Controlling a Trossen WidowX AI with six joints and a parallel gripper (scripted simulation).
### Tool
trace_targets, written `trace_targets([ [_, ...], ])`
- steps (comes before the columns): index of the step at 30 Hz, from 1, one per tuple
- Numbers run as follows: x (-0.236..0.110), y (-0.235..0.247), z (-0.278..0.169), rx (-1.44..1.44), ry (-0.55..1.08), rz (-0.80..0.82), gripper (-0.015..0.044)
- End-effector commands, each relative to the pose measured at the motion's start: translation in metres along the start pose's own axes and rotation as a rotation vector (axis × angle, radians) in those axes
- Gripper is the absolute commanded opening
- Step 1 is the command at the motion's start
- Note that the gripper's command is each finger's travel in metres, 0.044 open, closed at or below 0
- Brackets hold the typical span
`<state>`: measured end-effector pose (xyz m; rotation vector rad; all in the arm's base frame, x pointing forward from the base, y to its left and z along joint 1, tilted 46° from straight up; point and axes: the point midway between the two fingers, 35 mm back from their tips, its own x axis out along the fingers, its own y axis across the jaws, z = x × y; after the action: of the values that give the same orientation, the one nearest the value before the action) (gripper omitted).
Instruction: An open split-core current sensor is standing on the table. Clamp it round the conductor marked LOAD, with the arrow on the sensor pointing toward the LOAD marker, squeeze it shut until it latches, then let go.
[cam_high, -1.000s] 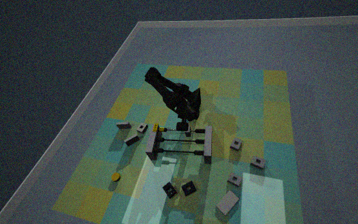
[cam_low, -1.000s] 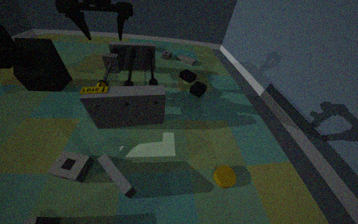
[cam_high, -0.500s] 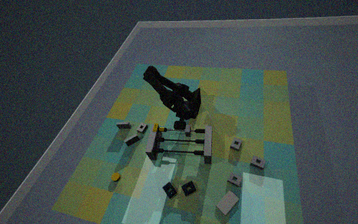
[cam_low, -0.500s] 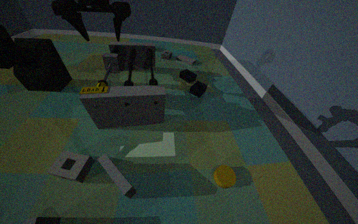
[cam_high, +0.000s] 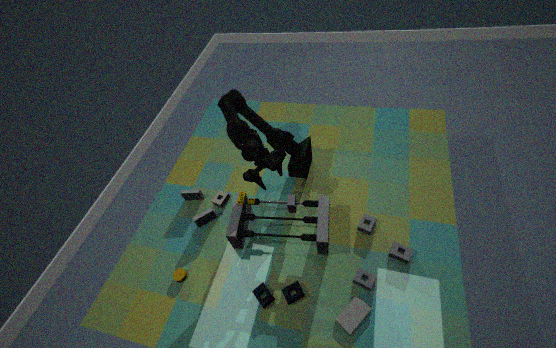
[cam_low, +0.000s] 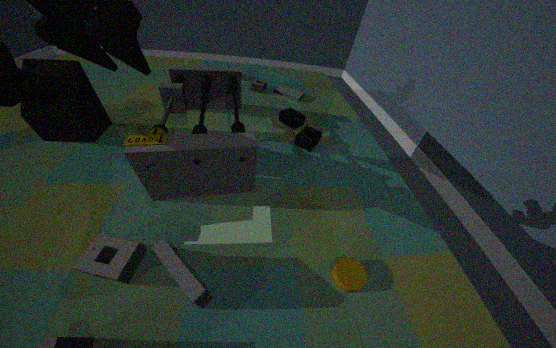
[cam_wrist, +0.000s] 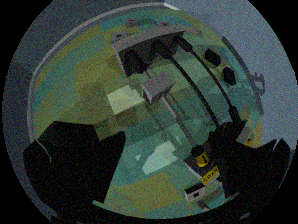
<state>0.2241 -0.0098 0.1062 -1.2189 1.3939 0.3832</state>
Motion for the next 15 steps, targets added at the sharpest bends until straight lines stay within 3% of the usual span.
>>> trace_targets([
  [1,-0.001,0.009,-0.015,0.143,-0.112,-0.073,0.0440],
  [10,0.005,0.023,-0.033,0.400,-0.325,-0.243,0.0440],
  [11,0.001,0.017,-0.029,0.313,-0.249,-0.187,0.0440],
  [15,0.001,0.017,-0.029,0.313,-0.249,-0.187,0.0440],
])
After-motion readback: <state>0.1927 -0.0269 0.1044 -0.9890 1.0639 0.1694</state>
